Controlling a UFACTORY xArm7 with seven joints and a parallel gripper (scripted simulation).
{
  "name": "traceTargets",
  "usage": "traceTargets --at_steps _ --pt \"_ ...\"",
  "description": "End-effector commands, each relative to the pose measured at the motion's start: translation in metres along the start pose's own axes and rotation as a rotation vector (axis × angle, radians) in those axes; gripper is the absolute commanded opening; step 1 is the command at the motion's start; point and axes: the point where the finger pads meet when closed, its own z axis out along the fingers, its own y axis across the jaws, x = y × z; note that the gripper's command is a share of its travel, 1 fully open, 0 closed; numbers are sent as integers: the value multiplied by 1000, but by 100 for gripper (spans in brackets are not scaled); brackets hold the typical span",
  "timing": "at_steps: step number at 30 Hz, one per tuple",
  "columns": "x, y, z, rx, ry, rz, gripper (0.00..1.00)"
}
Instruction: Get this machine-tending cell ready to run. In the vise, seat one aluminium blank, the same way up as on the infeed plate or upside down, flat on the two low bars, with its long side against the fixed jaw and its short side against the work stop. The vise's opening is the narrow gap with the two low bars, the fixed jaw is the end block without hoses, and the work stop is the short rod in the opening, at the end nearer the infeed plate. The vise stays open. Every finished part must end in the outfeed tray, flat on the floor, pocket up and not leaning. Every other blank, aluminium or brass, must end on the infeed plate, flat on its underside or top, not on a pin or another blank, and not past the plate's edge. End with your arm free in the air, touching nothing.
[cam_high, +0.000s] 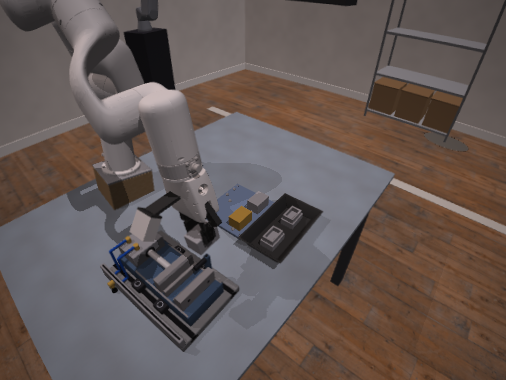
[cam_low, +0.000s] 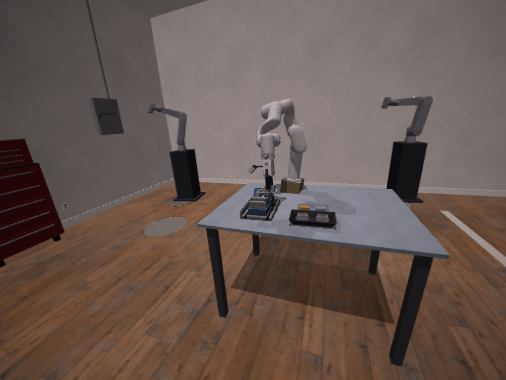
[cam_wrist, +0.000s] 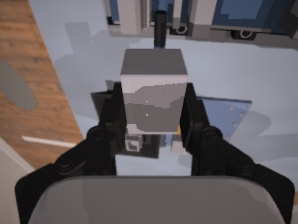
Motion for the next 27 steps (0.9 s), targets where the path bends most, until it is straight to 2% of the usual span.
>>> traceTargets --at_steps 1,4,6,27 --pt "41 -4 12 -88 25 -3 0" --pt "65 0 18 -104 36 -3 0" --pt "71 2 20 -109 40 -4 0" --pt "72 2 20 -109 40 -4 0"
